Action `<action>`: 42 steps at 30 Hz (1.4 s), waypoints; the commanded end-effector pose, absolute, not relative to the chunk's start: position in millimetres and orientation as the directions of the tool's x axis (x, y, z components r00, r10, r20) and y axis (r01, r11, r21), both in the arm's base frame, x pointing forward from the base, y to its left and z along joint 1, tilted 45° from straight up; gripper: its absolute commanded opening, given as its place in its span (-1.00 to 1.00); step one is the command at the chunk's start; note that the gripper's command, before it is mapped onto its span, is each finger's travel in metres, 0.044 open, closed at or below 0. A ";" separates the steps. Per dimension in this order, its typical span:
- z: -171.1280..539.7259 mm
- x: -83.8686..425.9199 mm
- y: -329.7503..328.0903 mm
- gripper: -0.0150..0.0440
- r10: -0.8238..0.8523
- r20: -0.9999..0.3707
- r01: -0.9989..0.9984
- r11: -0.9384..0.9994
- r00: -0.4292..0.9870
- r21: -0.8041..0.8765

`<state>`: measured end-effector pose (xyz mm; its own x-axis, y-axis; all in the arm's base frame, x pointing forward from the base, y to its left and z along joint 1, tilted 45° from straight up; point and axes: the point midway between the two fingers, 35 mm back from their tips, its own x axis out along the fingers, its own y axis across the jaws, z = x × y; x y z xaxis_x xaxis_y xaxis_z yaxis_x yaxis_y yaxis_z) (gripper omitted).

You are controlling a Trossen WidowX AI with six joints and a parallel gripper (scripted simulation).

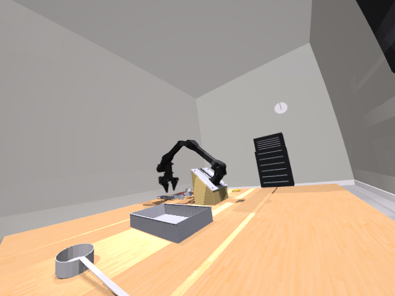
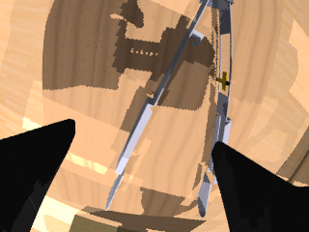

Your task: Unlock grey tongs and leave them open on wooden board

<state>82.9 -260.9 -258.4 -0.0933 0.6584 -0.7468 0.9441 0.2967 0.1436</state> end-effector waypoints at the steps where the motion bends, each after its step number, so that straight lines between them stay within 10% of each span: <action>1: -224.8 134.3 -282.0 1.00 0.641 -0.763 0.941 0.302 -0.084 0.150; 7: -179.6 196.1 -280.7 1.00 0.672 -0.736 0.947 0.282 -0.080 0.155; 42: -140.2 200.7 -308.9 1.00 0.665 -0.741 0.940 0.305 -0.093 0.156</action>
<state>201.6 -308.4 -140.4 -0.0875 0.6667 -0.7402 0.9418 0.2974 0.1565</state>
